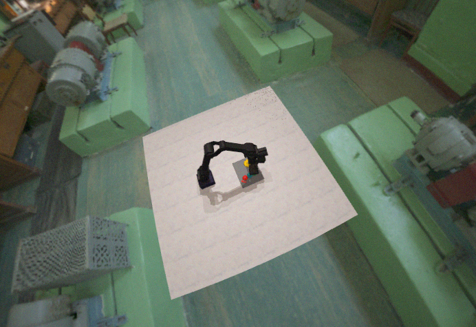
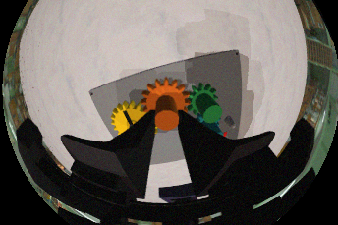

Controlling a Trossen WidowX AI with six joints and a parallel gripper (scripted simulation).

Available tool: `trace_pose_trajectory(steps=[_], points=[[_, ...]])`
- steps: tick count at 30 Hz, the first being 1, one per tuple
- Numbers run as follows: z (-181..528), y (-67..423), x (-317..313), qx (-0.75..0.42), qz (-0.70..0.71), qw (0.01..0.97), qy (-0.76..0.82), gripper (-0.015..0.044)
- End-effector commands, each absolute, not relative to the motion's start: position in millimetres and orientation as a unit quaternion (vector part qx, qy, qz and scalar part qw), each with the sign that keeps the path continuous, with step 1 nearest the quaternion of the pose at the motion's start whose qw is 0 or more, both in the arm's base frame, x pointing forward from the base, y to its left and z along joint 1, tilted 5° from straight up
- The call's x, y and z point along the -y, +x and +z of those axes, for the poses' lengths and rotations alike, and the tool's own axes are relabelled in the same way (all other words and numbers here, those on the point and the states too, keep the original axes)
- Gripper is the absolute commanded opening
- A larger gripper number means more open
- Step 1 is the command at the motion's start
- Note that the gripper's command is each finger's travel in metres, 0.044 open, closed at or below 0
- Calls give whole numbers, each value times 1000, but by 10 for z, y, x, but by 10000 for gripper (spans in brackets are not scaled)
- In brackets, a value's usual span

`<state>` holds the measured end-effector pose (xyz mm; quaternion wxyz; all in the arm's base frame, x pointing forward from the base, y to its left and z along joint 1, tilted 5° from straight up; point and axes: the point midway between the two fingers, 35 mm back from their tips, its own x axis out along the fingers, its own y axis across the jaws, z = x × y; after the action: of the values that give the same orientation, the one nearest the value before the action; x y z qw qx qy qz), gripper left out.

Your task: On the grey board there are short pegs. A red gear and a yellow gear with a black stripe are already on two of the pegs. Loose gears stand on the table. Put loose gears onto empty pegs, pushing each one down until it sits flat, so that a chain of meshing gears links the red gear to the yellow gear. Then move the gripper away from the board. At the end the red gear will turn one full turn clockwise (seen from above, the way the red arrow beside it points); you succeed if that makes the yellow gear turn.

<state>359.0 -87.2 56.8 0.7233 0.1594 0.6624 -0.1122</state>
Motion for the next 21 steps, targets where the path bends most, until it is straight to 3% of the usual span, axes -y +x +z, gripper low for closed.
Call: trace_pose_trajectory(steps=[1, 10, 21], points=[[556, 3582, 867, -668, -82, 729, 128, 0], [546, 3587, 878, -671, -53, 734, 96, 0], [530, 3589, 864, -663, -112, 722, 160, 0]])
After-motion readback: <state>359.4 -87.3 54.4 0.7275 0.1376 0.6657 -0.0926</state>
